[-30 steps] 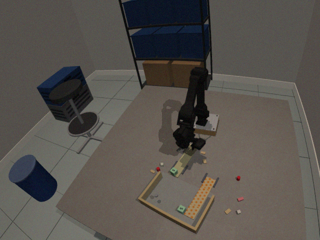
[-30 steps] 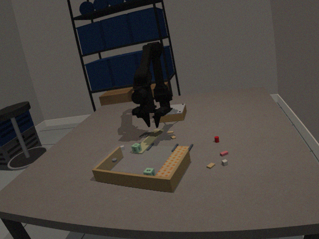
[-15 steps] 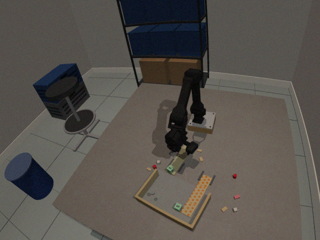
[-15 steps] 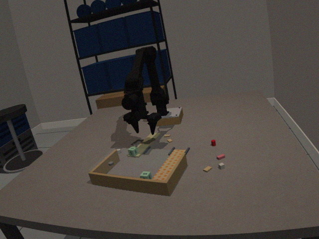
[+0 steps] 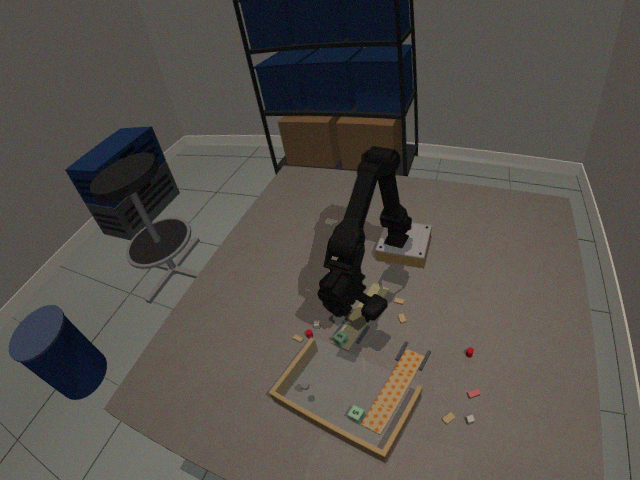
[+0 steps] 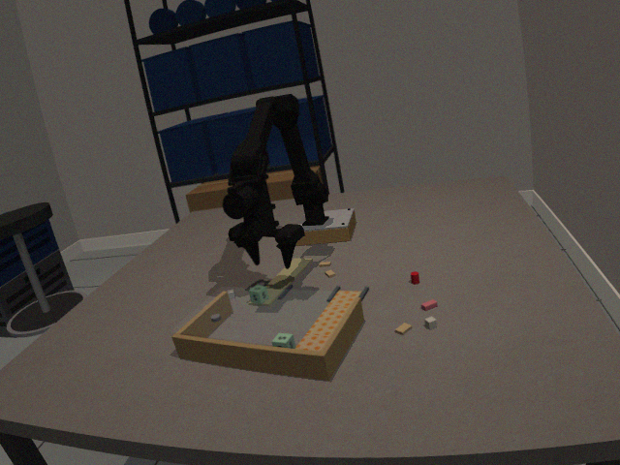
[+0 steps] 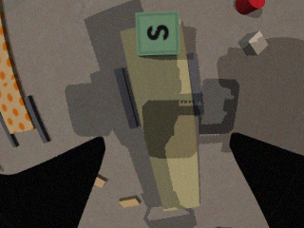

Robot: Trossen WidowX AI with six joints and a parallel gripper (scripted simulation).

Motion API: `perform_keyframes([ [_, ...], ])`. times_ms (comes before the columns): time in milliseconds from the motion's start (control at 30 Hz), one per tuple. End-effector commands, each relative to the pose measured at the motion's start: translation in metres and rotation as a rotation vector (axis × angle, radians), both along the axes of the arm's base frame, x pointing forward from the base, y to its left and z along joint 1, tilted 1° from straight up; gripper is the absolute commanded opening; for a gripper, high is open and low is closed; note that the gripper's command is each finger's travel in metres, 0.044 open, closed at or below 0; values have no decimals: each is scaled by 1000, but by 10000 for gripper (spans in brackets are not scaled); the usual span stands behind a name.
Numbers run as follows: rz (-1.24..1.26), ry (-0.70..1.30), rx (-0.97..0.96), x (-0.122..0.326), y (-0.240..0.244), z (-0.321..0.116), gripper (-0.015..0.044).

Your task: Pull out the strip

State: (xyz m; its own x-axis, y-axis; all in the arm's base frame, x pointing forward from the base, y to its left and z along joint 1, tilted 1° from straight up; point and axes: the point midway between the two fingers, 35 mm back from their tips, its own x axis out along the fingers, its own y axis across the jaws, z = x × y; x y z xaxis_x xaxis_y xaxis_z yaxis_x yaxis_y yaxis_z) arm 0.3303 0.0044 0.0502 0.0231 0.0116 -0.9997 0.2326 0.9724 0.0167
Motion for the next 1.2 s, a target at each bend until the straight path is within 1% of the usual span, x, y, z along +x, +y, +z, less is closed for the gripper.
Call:
perform_keyframes([
  [0, 2, 0, -3, 16, -3, 2, 440],
  [600, 2, -5, -4, 70, -12, 12, 440],
  [833, 2, -5, -4, 71, -12, 3, 256],
  [1167, 2, -5, -4, 72, -12, -13, 250],
])
